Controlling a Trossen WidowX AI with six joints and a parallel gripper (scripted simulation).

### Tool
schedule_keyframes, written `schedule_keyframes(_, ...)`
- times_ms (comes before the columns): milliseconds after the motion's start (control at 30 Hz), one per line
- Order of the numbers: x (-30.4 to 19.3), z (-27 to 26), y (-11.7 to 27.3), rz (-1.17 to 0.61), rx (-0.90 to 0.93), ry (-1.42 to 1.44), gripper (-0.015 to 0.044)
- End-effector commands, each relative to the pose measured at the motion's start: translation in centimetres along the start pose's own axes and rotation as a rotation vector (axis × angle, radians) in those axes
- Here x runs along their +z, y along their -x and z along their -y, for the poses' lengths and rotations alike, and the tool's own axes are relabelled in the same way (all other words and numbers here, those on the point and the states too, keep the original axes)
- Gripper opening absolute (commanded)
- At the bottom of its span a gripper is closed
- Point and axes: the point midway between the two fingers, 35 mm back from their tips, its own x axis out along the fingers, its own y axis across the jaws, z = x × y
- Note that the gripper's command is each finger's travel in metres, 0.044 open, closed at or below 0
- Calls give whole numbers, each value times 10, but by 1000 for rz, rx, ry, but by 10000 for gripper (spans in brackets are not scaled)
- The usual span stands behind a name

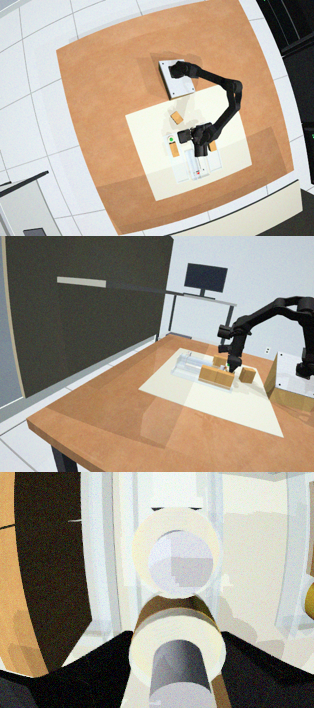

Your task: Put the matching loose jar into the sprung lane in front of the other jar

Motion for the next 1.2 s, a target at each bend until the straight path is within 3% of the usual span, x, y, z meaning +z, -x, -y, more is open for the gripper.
schedule_keyframes(0, 12, -2, 4, 27, 2, 20, 0)
schedule_keyframes(1167, 12, -1, 1, 27, 2, 20, 0)
